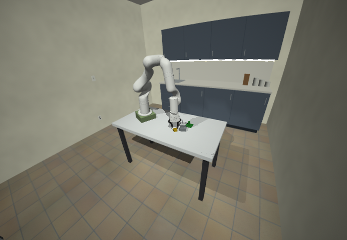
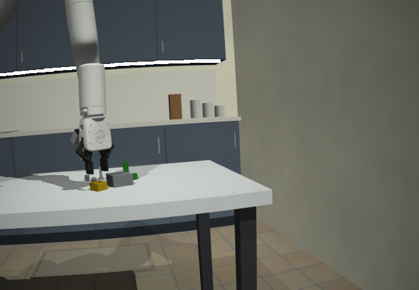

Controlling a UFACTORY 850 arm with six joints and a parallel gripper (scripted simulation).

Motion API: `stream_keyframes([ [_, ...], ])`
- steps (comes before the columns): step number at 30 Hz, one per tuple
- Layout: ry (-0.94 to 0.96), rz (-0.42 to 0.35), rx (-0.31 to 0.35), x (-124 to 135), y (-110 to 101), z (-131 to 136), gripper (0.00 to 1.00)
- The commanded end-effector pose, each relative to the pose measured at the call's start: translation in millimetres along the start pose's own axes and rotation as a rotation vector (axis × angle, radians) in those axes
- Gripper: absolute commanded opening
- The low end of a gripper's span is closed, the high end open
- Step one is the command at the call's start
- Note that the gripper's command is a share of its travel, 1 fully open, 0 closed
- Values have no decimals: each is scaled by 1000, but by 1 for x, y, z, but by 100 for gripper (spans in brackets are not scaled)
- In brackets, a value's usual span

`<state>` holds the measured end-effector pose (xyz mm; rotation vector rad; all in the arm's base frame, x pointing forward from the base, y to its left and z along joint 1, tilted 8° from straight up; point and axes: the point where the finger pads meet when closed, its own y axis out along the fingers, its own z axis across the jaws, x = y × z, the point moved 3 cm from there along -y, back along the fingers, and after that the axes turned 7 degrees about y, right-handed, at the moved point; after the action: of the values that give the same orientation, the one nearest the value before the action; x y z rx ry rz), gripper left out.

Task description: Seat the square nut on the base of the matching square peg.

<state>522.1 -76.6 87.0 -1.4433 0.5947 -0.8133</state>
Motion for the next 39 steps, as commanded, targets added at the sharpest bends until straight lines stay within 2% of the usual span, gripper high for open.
stream_keyframes([
  [1,0,-3,-1,1,12,1,60],
  [12,0,1,2,0,41,1,60],
  [26,0,4,3,-1,50,1,60],
  [27,0,4,3,-1,50,1,0],
  [39,0,4,3,-1,50,1,0],
])
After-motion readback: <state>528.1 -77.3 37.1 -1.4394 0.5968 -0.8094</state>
